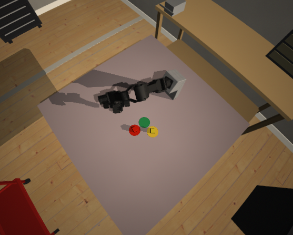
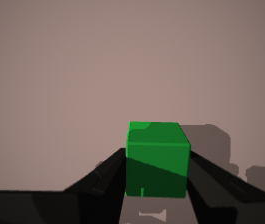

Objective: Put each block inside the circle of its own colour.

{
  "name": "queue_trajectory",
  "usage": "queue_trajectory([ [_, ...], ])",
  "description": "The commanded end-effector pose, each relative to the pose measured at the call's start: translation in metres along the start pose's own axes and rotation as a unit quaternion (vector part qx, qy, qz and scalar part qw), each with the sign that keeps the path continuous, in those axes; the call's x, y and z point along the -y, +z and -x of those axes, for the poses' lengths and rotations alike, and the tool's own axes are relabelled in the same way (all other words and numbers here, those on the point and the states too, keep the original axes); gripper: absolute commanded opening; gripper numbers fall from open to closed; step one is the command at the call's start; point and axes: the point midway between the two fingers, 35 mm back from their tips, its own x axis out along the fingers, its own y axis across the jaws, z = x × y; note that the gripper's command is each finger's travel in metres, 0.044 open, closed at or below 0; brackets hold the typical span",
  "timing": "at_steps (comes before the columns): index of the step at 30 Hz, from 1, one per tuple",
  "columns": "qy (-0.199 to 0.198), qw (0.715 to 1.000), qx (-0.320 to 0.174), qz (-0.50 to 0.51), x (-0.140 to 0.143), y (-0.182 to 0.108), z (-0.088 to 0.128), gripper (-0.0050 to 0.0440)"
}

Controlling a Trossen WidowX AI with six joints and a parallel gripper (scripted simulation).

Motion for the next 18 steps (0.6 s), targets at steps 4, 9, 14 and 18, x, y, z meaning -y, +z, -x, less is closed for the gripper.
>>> queue_trajectory([
  [4,-0.011,1.000,0.004,0.007,0.003,0.006,0.027,0.0105],
  [9,-0.012,1.000,0.004,0.008,0.001,0.007,0.043,0.0105],
  [14,-0.013,1.000,0.004,0.008,0.000,0.009,0.050,0.0105],
  [18,-0.005,1.000,0.003,0.002,-0.006,0.007,0.046,0.0105],
])
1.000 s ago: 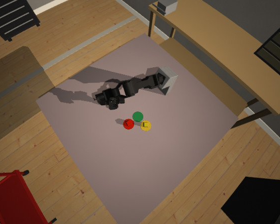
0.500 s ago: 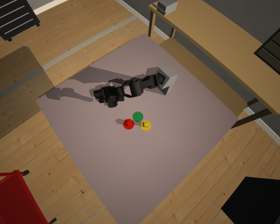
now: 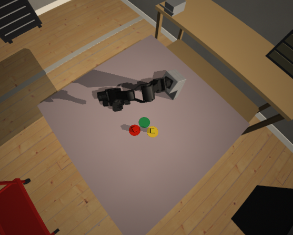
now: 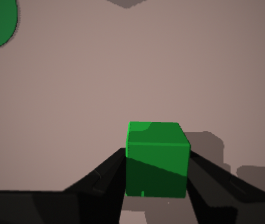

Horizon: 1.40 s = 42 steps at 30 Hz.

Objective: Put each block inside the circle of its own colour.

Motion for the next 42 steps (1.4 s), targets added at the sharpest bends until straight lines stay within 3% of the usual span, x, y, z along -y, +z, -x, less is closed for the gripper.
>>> queue_trajectory([
  [1,-0.004,1.000,0.001,0.003,-0.001,0.005,0.003,0.0105],
  [42,0.027,0.999,-0.017,0.006,-0.091,0.065,-0.043,0.0105],
])
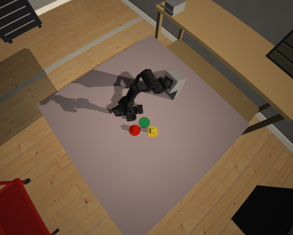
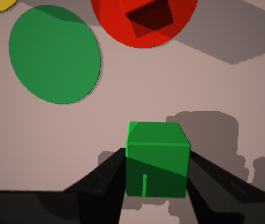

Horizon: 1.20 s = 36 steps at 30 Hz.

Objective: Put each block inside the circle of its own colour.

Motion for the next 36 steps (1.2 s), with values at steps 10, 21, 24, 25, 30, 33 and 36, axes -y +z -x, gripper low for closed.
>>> queue_trajectory([
  [10,-0.015,1.000,0.002,0.002,-0.026,0.020,-0.003,0.0105],
  [21,-0.024,1.000,0.007,-0.001,-0.058,0.035,-0.005,0.0105],
  [24,-0.025,1.000,0.008,-0.001,-0.060,0.037,-0.005,0.0105],
  [25,-0.026,1.000,0.009,-0.001,-0.063,0.038,-0.005,0.0105],
  [30,-0.032,0.999,0.014,-0.004,-0.077,0.044,-0.004,0.0105],
  [33,-0.036,0.999,0.018,-0.006,-0.085,0.047,-0.003,0.0105],
  [36,-0.040,0.999,0.022,-0.008,-0.093,0.049,-0.002,0.0105],
])
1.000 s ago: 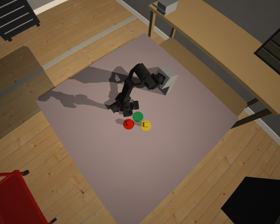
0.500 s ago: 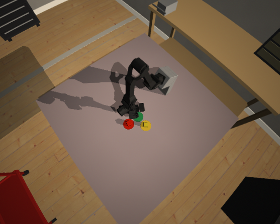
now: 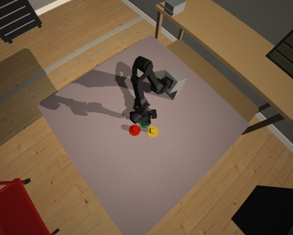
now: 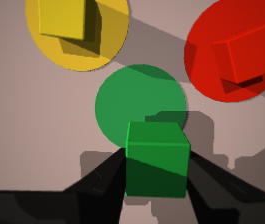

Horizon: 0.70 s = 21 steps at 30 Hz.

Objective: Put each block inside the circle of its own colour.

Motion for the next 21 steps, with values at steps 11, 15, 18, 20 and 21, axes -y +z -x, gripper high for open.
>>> queue_trajectory([
  [11,-0.011,1.000,0.004,-0.001,-0.011,0.004,-0.002,0.0105],
  [15,-0.009,1.000,0.005,-0.001,-0.011,0.003,-0.013,0.0105],
  [18,-0.009,1.000,0.005,-0.001,-0.011,0.002,-0.021,0.0105],
  [20,-0.010,1.000,0.005,-0.001,-0.011,0.002,-0.023,0.0105],
  [21,-0.010,1.000,0.005,-0.001,-0.011,0.002,-0.023,0.0105],
])
